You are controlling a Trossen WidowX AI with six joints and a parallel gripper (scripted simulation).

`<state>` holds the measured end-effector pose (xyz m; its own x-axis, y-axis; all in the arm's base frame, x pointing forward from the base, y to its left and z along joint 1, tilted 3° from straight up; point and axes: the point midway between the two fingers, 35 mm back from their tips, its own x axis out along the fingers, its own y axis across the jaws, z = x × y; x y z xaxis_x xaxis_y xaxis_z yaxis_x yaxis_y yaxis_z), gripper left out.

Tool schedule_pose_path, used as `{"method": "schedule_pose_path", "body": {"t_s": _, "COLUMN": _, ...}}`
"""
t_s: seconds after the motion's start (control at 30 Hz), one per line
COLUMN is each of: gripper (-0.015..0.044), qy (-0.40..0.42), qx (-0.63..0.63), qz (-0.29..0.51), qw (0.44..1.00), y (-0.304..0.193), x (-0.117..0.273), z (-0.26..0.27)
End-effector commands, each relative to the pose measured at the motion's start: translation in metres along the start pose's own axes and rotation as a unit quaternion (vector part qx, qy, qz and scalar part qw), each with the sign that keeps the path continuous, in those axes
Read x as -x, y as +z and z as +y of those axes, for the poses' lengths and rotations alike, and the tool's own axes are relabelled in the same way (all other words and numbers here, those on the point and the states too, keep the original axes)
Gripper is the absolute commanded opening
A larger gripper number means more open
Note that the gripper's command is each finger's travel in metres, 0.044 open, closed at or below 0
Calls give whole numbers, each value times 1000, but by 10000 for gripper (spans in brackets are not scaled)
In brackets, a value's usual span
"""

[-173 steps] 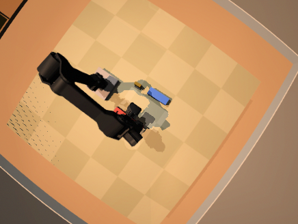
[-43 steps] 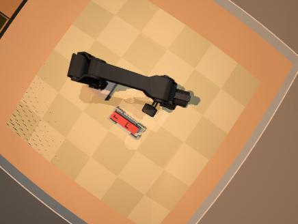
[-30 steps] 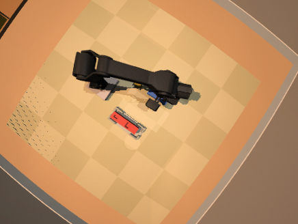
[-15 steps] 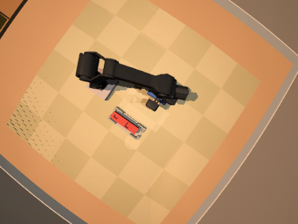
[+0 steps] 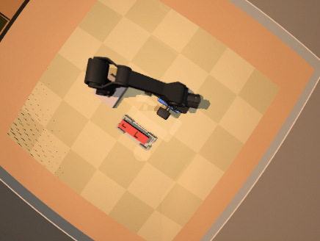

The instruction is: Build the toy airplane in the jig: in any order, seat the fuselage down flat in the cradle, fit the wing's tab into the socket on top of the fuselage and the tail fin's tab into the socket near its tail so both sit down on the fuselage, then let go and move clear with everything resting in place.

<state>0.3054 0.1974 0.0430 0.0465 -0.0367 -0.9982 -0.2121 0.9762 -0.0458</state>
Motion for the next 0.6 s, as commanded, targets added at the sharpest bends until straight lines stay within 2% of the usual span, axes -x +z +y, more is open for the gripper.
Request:
{"method": "schedule_pose_path", "body": {"t_s": 0.0, "gripper": 440, "qy": 0, "qx": 2, "qz": 3, "qw": 1000, "y": -2, "x": -8, "z": 0}}
{"method": "schedule_pose_path", "body": {"t_s": 0.2, "gripper": 440, "qy": 0, "qx": 2, "qz": 3, "qw": 1000, "y": -2, "x": -16, "z": -1}}
{"method": "schedule_pose_path", "body": {"t_s": 0.5, "gripper": 204, "qy": 0, "qx": 2, "qz": 3, "qw": 1000, "y": -2, "x": -16, "z": -1}}
{"method": "schedule_pose_path", "body": {"t_s": 0.57, "gripper": 190, "qy": 0, "qx": 2, "qz": 3, "qw": 1000, "y": -2, "x": -16, "z": -1}}
